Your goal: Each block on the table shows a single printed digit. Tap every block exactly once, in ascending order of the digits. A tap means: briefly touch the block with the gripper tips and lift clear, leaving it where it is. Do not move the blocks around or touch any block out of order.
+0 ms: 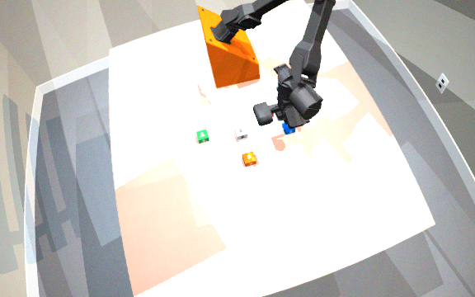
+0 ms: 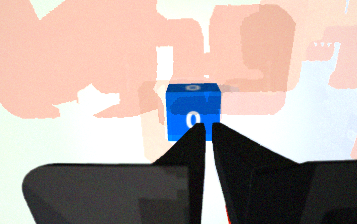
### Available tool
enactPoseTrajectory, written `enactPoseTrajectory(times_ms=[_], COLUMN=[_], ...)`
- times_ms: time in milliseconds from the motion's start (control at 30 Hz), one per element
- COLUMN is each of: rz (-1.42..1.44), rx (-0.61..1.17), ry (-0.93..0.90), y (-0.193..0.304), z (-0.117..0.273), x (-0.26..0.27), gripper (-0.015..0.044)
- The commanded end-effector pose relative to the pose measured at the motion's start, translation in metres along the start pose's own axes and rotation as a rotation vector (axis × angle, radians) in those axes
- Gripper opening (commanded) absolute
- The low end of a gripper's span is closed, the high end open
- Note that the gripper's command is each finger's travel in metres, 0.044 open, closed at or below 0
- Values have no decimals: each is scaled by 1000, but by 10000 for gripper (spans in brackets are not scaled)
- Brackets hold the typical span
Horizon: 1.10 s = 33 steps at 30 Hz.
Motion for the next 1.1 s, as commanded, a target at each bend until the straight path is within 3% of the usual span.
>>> enactPoseTrajectory(times_ms=[0, 533, 667, 833, 1067], rz=[-8, -9, -8, -8, -8], rx=[5, 5, 4, 5, 5], ry=[6, 4, 5, 6, 9], y=[1, 2, 1, 1, 1], z=[-7, -23, 4, 9, 88], x=[-2, -2, -1, -2, -1], gripper=[20, 20, 20, 20, 20])
Point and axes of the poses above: the point midway between the two fingers, 35 mm back from their tips, its own z axis back along the fingers, its own x axis across the jaws, y = z × x, the point moved 1 cm from there along z, back along the fingers, and after that the axes turned 3 degrees about z, right-handed, at the moved point
